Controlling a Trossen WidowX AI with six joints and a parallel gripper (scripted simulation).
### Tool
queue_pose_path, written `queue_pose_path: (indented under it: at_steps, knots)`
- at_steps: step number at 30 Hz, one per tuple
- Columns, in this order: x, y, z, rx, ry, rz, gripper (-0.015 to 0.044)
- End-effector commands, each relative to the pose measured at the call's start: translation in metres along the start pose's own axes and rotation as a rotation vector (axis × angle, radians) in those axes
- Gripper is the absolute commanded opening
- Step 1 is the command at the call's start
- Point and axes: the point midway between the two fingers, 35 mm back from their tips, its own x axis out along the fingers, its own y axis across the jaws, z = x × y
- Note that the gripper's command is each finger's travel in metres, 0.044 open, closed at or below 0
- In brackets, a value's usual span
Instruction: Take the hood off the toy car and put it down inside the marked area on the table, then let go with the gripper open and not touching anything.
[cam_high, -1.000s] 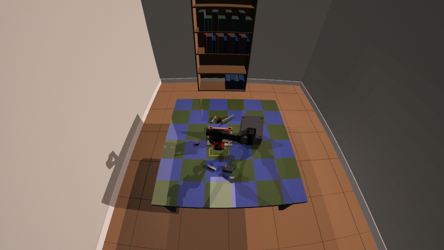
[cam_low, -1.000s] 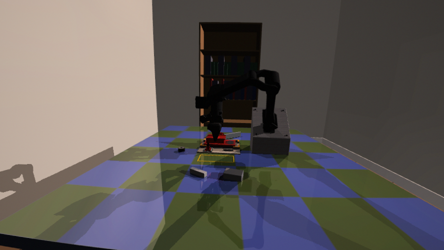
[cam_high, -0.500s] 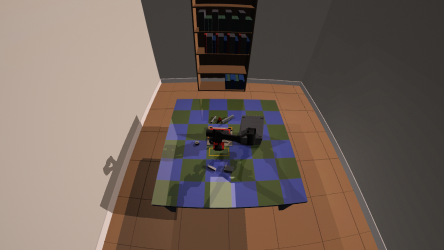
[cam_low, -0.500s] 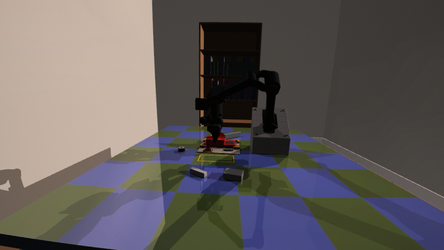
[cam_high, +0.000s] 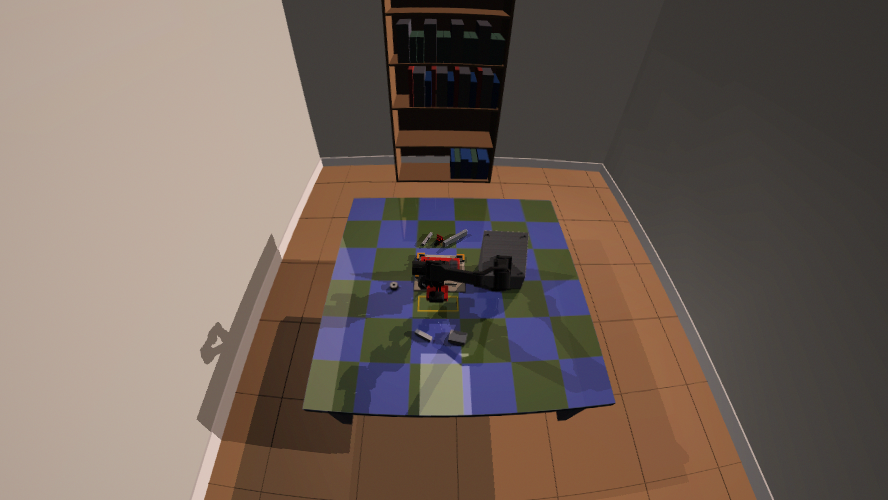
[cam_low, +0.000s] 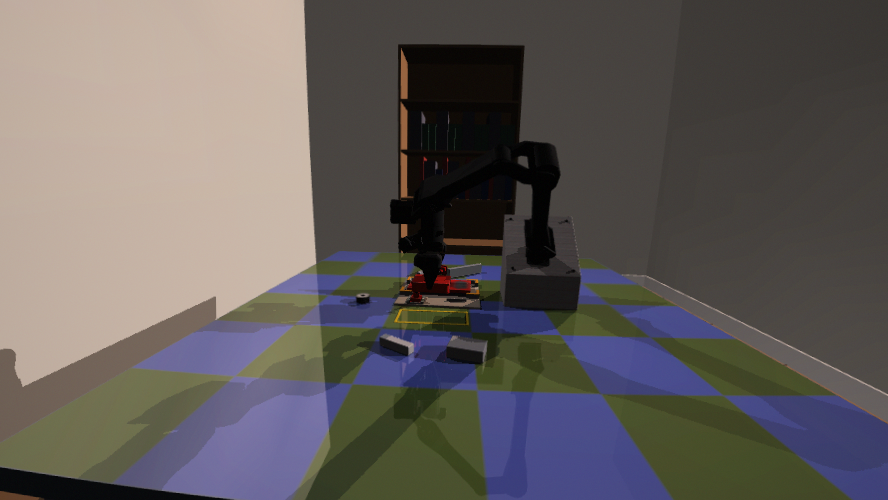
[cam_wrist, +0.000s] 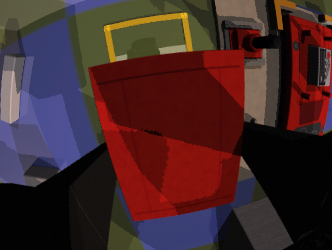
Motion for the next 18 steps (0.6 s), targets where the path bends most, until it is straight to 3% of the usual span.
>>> queue_pose_path:
  at_steps: [1,18]
  knots:
    - [0.004,-0.0009,-0.0016,0.007,0.006,0.0,0.0]
    - [0.0138,-0.0009,-0.0013,0.007,0.006,0.0,0.0]
